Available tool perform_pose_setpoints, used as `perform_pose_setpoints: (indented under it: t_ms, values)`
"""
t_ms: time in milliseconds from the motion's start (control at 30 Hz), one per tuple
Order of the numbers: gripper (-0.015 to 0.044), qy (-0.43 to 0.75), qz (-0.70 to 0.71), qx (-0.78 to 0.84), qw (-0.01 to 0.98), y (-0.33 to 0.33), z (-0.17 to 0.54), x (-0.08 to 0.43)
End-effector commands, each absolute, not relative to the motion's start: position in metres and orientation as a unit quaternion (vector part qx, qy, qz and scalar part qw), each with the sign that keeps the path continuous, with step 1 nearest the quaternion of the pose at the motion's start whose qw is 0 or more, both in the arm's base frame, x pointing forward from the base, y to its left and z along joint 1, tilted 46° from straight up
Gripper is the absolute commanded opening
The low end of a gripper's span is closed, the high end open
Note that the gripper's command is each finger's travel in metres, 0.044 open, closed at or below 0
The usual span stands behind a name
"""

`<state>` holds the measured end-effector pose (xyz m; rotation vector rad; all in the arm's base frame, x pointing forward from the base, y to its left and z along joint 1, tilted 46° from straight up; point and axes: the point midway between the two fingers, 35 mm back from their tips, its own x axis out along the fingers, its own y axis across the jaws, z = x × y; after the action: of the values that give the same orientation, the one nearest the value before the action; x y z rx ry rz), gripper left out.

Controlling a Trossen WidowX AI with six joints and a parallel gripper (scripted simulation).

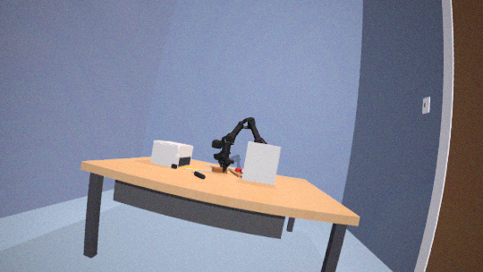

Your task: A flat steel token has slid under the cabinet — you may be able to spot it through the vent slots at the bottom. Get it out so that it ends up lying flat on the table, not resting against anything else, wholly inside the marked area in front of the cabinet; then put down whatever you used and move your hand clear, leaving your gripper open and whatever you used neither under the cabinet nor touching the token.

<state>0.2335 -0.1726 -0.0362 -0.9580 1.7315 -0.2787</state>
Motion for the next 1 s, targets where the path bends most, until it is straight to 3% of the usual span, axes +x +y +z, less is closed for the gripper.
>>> perform_pose_setpoints:
  t_ms: [0, 967]
  values:
    - [0.0000, 0.727, -0.118, -0.405, 0.542, -0.176, -0.031, 0.233]
    - [0.0000, 0.727, -0.118, -0.405, 0.542, -0.202, -0.003, 0.228]
